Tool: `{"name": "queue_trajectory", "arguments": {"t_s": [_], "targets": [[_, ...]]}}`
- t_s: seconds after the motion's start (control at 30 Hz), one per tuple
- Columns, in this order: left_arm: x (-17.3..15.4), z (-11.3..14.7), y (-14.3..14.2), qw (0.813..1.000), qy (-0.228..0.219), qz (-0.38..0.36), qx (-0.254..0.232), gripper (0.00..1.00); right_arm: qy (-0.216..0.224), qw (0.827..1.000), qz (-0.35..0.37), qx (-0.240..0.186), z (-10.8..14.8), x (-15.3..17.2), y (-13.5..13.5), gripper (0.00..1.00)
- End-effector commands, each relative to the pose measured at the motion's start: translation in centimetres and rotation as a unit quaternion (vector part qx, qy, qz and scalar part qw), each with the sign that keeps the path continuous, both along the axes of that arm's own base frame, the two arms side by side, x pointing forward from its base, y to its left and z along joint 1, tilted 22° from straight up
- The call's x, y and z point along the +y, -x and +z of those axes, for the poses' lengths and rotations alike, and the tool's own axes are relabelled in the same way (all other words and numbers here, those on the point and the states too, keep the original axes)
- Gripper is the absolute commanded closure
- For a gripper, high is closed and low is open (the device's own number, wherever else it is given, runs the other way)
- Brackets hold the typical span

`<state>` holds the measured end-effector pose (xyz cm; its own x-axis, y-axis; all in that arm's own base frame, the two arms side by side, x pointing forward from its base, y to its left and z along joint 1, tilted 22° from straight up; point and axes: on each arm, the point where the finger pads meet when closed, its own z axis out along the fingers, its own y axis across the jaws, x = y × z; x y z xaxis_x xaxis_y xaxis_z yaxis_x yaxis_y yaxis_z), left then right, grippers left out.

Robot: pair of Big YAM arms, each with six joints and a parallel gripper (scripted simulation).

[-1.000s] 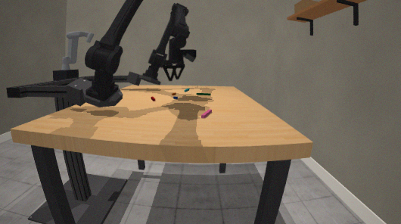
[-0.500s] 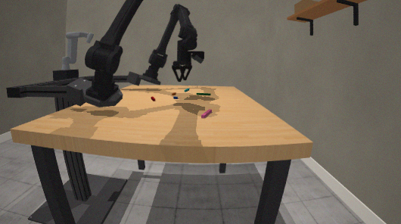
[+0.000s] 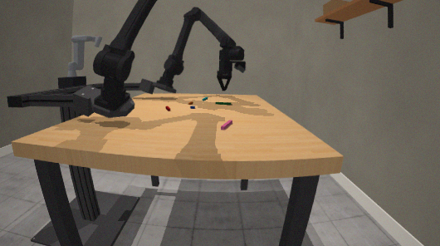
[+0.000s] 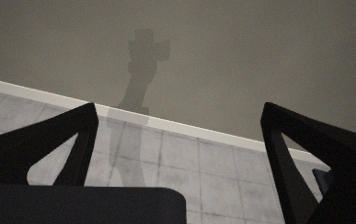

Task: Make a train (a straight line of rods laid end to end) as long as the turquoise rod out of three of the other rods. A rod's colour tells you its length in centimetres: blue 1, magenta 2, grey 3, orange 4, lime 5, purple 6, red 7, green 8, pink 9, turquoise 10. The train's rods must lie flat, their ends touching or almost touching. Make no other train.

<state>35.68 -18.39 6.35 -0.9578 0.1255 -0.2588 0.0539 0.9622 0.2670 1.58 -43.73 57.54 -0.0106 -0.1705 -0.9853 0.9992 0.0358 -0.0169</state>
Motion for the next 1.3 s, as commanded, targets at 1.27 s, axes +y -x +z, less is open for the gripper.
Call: {"name": "queue_trajectory", "arguments": {"t_s": [1.27], "targets": [[-0.22, -0.86, 0.13, 1.0, -0.009, -0.026, 0.01, 0.77, 0.043, 0.999, -0.01, -0.01, 4.65, 0.43, 0.94, 0.0]]}}
